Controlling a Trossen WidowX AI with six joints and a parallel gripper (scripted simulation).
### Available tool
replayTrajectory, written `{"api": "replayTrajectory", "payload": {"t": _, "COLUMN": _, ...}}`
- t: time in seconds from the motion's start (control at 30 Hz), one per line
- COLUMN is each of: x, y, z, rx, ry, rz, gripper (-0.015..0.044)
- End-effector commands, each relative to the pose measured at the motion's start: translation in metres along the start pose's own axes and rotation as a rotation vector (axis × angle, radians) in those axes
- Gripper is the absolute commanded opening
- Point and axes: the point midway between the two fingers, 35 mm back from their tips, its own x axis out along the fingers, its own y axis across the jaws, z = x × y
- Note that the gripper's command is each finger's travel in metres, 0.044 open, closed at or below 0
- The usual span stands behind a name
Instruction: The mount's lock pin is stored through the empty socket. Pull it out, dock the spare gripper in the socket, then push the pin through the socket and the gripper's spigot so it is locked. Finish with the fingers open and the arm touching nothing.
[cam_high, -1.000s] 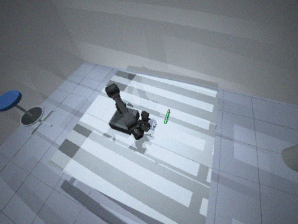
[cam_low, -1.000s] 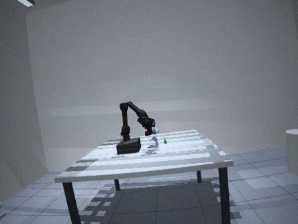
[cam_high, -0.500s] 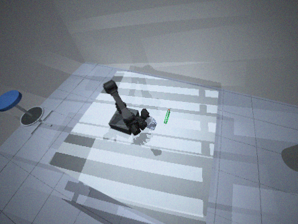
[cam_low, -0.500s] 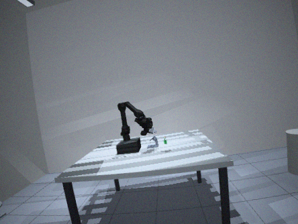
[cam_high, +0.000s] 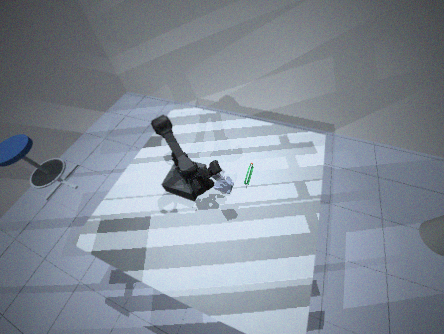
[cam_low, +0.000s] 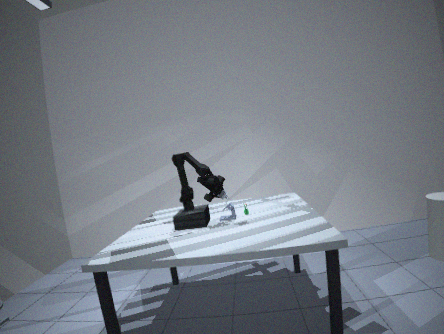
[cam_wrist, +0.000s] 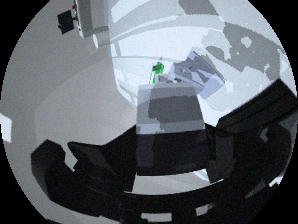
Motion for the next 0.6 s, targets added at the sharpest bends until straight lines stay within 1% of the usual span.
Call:
{"api": "replayTrajectory", "payload": {"t": 0.0, "x": 0.001, "y": 0.0, "z": -0.009, "rx": 0.093, "ry": 0.001, "rz": 0.025, "gripper": 0.0}}
{"api": "replayTrajectory", "payload": {"t": 0.4, "x": 0.008, "y": -0.009, "z": -0.034, "rx": 0.366, "ry": 0.009, "rz": 0.048, "gripper": 0.0}}
{"api": "replayTrajectory", "payload": {"t": 0.57, "x": 0.009, "y": -0.01, "z": -0.035, "rx": 0.382, "ry": 0.009, "rz": 0.05, "gripper": 0.0}}
